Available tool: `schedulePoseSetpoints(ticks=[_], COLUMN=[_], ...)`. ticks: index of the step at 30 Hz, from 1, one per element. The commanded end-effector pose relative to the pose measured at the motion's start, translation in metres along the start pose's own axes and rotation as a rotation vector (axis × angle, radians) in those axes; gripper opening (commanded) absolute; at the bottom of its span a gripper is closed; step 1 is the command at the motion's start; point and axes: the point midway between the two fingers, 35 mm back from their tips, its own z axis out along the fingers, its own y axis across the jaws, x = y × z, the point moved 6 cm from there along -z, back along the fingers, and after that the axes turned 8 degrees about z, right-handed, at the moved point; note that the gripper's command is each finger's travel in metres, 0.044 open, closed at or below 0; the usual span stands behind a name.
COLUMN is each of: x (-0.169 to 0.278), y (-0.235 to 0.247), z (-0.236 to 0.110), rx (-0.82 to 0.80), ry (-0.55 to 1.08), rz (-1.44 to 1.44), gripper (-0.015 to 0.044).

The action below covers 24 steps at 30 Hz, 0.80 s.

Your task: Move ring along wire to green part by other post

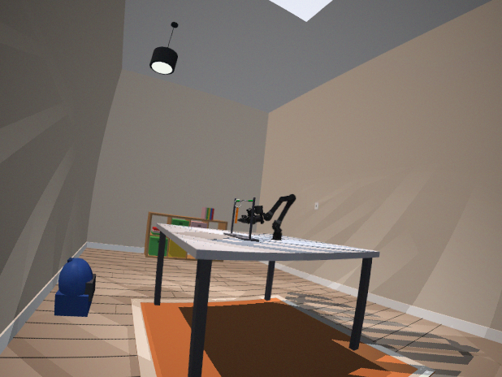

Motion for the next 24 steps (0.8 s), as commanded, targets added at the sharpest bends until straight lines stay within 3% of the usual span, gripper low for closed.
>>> schedulePoseSetpoints(ticks=[1,24], x=[-0.001,-0.001], y=[-0.001,-0.001], z=[0.008,0.043], rx=[0.002,0.001], ry=[0.0,-0.003], rz=[0.006,0.006], gripper=[0.016,0.016])
